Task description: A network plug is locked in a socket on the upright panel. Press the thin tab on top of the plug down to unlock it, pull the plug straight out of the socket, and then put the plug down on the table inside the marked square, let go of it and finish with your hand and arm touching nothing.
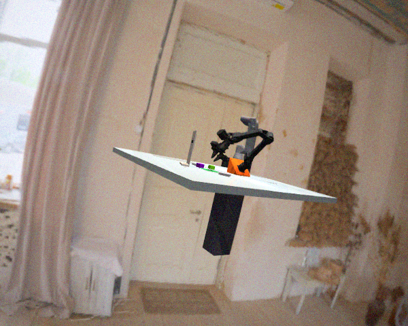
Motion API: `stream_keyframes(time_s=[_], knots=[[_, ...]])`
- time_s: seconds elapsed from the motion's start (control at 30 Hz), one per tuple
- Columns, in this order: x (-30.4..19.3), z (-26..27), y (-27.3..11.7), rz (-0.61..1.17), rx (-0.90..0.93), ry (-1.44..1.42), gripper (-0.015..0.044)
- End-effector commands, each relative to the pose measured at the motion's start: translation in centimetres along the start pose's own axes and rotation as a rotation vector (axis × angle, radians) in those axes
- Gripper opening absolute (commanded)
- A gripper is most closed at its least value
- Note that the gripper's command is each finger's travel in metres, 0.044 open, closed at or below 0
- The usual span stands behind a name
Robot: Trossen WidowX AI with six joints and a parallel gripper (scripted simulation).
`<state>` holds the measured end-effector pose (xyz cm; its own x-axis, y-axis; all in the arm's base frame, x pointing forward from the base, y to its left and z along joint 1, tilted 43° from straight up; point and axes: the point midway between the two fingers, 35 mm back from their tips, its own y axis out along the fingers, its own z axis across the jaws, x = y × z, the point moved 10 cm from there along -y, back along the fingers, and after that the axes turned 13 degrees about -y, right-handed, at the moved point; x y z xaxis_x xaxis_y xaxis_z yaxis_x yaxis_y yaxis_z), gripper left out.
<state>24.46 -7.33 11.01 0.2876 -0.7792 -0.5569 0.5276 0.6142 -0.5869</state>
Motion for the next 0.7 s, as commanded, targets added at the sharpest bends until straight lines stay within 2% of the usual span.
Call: stream_keyframes(time_s=[0.0,0.67], knots=[[0.1,0.5,-0.6,0.002,0.004,-0.007,0.0156],[0.2,1.8,-3.1,0.004,0.007,-0.006,0.0156]])
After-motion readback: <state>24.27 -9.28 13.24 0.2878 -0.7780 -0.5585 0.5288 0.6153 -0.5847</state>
